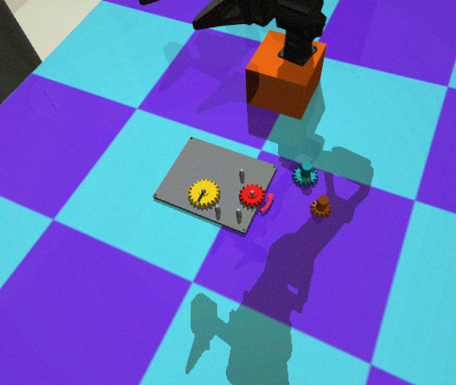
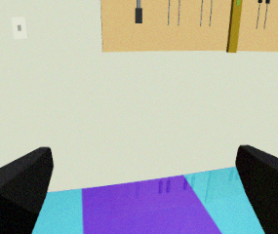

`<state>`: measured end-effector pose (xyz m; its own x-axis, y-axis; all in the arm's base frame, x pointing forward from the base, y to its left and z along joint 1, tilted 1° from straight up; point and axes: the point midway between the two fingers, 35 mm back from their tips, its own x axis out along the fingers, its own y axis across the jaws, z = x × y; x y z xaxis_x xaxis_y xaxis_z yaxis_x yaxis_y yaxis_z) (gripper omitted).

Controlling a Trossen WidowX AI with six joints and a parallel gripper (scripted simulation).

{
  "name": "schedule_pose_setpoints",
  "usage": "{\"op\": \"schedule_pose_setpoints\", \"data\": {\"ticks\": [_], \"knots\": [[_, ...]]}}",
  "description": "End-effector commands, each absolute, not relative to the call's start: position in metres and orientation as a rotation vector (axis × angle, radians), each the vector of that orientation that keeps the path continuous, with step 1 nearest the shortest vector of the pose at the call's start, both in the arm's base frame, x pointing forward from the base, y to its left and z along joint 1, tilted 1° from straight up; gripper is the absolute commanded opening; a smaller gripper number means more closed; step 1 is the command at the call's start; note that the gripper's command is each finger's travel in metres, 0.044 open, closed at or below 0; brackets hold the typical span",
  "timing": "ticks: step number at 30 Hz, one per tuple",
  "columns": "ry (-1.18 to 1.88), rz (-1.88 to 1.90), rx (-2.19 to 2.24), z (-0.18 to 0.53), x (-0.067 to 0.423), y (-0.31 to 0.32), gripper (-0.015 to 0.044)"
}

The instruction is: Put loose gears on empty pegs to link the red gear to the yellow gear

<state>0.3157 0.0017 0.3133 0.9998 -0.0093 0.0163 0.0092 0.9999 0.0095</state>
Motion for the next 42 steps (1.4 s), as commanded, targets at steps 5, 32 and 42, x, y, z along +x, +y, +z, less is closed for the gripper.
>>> {"op": "schedule_pose_setpoints", "data": {"ticks": [5, 32, 42], "knots": [[0.100, 0.048, -0.005, 0.285, 0.327, 0.021, 0.0440], [1.524, 0.325, -0.286, 0.005, 0.203, 0.154, 0.0440], [1.533, 0.324, -0.292, -0.011, 0.207, 0.155, 0.0440]]}}
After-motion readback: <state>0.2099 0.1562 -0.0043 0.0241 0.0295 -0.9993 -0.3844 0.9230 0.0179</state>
